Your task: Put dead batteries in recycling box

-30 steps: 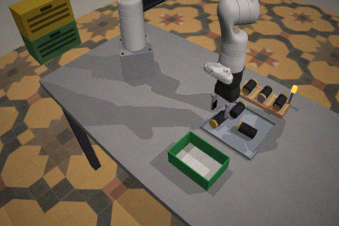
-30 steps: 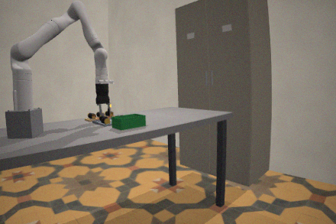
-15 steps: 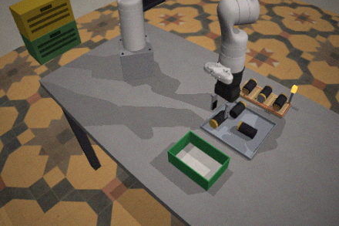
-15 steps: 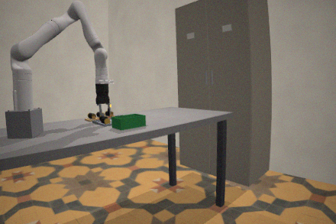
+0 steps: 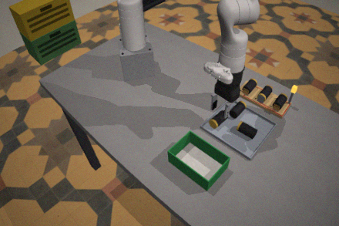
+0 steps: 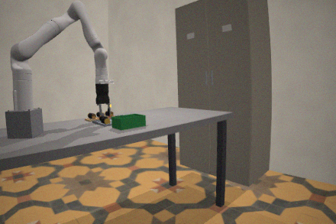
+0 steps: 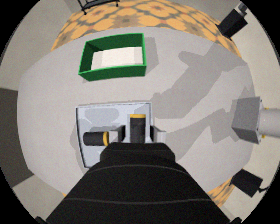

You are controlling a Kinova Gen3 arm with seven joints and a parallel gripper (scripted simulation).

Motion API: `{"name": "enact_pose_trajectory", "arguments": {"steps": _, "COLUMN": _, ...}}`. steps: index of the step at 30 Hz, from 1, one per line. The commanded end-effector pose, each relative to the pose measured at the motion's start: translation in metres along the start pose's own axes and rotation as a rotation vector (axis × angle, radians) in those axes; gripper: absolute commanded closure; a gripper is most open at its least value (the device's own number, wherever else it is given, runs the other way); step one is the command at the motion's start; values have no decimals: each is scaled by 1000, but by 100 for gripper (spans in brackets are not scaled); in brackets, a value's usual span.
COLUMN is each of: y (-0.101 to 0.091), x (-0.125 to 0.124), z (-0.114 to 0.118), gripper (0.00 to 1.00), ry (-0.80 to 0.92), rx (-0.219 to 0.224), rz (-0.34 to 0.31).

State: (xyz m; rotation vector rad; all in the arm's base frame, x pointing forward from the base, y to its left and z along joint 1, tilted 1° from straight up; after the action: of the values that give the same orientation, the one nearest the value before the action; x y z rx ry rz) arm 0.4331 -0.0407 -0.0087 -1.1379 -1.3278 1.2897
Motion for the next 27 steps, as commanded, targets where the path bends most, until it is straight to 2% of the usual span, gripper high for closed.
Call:
{"name": "enact_pose_trajectory", "arguments": {"steps": 1, "y": -1, "x": 0, "z": -1, "gripper": 10, "ry": 0, "rx": -2, "rz": 0}}
{"name": "enact_pose_trajectory", "arguments": {"steps": 10, "y": 12, "x": 0, "z": -1, "gripper": 10, "ry": 0, "rx": -2, "rz": 0}}
{"name": "enact_pose_trajectory", "arguments": {"steps": 16, "y": 33, "x": 0, "z": -1, "gripper": 10, "ry": 0, "rx": -2, "rz": 0}}
{"name": "enact_pose_trajectory", "arguments": {"steps": 27, "y": 39, "x": 0, "z": -1, "gripper": 10, "ry": 0, "rx": -2, "rz": 0}}
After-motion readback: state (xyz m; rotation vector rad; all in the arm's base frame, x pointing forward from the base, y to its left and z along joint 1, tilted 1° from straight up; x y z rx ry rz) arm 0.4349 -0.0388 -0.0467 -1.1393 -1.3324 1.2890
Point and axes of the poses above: the point where the finger pads meet when closed, its own y axis out along the fingers, its own z axis across the jaws, x = y × z, the point moved 4 cm from there along -y, back along the fingers, and after that the axes turned 14 degrees about -y, right-handed, at the moved point
